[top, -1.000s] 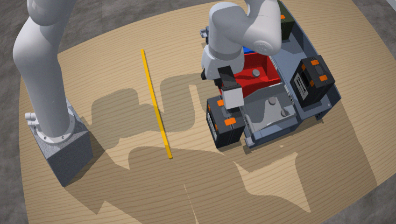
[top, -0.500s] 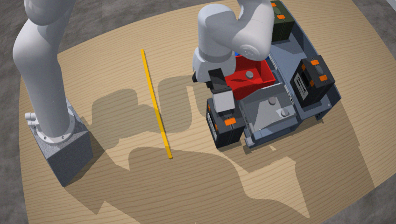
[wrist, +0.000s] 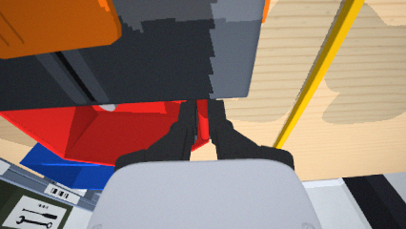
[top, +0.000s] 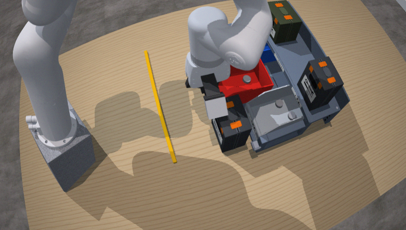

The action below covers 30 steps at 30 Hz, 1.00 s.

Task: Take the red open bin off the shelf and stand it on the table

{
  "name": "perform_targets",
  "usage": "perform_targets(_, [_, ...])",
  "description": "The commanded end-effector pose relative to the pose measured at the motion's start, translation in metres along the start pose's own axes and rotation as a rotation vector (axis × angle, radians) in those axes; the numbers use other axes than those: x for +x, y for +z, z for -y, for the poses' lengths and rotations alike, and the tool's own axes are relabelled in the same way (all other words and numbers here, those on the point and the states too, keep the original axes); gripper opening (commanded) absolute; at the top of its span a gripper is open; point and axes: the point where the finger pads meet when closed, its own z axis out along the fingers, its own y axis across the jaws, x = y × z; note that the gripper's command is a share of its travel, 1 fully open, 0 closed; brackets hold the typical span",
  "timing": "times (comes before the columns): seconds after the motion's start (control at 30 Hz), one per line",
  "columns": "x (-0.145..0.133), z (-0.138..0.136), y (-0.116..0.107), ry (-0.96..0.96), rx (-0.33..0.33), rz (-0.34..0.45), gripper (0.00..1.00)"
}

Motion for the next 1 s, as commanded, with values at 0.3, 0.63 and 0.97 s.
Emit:
perform_targets(0.3, [0.000,-0.029,-0.001,0.000,0.002,0.000,0.00])
perform_targets(0.63, [0.000,-0.056,0.000,0.000,0.002,0.000,0.00])
perform_targets(0.97, [0.000,-0.074,0.000,0.000,0.002,0.000,0.00])
